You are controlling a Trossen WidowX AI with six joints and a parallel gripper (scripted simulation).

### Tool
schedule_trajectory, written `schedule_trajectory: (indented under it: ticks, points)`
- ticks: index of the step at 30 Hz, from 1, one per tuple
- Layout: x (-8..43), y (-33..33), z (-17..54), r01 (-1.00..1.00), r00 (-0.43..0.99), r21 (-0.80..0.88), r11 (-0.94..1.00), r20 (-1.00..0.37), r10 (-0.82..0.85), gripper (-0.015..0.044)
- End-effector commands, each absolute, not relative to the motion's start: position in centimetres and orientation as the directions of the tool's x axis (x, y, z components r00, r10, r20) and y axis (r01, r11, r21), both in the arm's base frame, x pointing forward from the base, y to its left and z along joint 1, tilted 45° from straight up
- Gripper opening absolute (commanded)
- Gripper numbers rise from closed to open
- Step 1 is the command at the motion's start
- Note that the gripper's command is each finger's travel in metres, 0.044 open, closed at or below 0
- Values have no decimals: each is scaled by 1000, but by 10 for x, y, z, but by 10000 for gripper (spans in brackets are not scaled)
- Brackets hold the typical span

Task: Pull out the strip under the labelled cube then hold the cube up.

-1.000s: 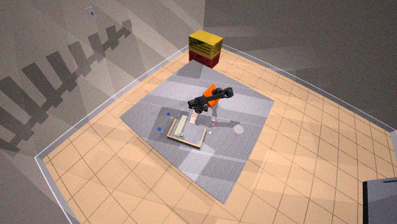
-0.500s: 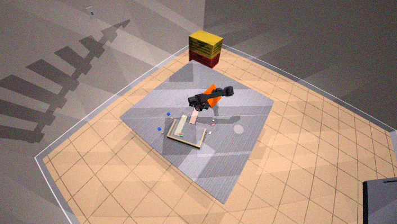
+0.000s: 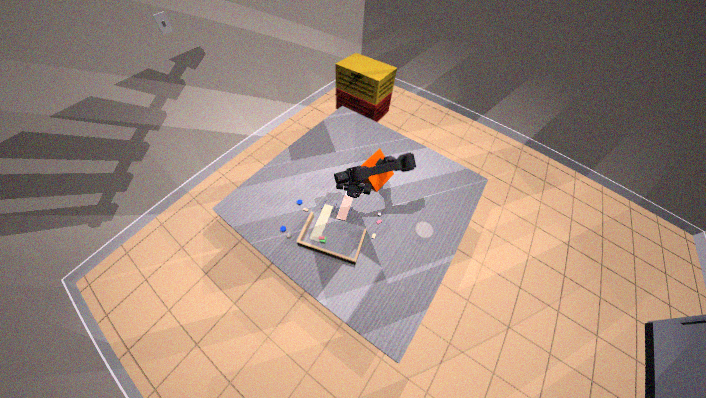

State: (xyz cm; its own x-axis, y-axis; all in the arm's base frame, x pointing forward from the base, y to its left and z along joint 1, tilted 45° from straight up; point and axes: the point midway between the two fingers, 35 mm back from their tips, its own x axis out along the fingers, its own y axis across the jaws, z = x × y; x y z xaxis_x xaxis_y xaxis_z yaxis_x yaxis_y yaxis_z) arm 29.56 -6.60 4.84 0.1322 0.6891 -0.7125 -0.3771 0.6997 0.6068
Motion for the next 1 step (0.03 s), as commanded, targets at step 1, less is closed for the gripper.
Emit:
schedule_trajectory:
  ticks: [1]
  points:
    - [295,-66,49,-383,130,603,700,-715,687,0]
